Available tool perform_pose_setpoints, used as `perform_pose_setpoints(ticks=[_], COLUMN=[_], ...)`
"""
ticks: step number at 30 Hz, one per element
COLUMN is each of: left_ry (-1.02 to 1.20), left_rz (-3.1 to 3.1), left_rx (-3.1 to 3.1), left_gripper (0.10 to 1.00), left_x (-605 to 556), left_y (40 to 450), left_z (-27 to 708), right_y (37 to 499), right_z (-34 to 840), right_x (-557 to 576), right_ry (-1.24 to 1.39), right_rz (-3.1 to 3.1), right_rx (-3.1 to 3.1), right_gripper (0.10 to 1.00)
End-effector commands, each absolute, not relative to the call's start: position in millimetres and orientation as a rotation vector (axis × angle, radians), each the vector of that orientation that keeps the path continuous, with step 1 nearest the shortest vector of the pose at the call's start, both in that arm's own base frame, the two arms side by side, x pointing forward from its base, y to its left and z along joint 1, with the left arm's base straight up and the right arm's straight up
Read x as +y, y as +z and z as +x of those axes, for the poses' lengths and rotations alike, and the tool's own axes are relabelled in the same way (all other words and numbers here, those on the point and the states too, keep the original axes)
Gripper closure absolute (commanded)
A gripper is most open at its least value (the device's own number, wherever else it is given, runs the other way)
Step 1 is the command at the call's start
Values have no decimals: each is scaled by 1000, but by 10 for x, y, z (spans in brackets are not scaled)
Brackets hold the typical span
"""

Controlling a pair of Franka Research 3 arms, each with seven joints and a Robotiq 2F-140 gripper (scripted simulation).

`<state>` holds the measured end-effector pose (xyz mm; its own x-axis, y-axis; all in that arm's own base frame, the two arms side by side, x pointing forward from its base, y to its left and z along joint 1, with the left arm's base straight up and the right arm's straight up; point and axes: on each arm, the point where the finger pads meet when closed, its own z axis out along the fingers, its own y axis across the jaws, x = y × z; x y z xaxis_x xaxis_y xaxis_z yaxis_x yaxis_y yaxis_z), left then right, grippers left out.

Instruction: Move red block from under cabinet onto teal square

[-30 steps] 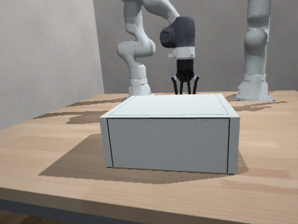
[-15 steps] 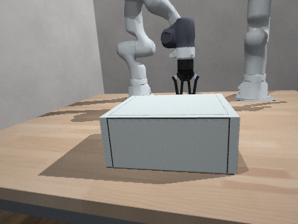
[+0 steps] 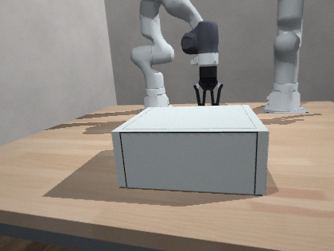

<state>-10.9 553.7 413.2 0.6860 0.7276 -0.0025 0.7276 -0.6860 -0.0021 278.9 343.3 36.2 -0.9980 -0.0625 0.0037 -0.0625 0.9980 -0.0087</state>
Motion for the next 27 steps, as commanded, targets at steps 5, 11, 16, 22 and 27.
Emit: perform_pose_setpoints(ticks=[5,11,16,22,27], left_ry=[5,5,5,5,5], left_rz=[-2883,-2883,-2883,-2883,-2883], left_rx=[-1245,-1245,-1245,-1245,-1245], left_gripper=[98,98,98,98,98], left_x=[5537,5537,5537,5537,5537], left_y=[4132,4132,4132,4132,4132], left_z=[-109,-109,-109,-109,-109], right_y=[378,378,378,377,377], right_z=[2699,2668,2645,2635,2635], right_x=[3459,3457,3456,3455,3455], right_ry=[0,0,0,0,0], right_rz=[76,75,75,75,75], right_rx=[-3141,-3141,-3141,-3141,-3141], right_gripper=[999,999,999,999,999])
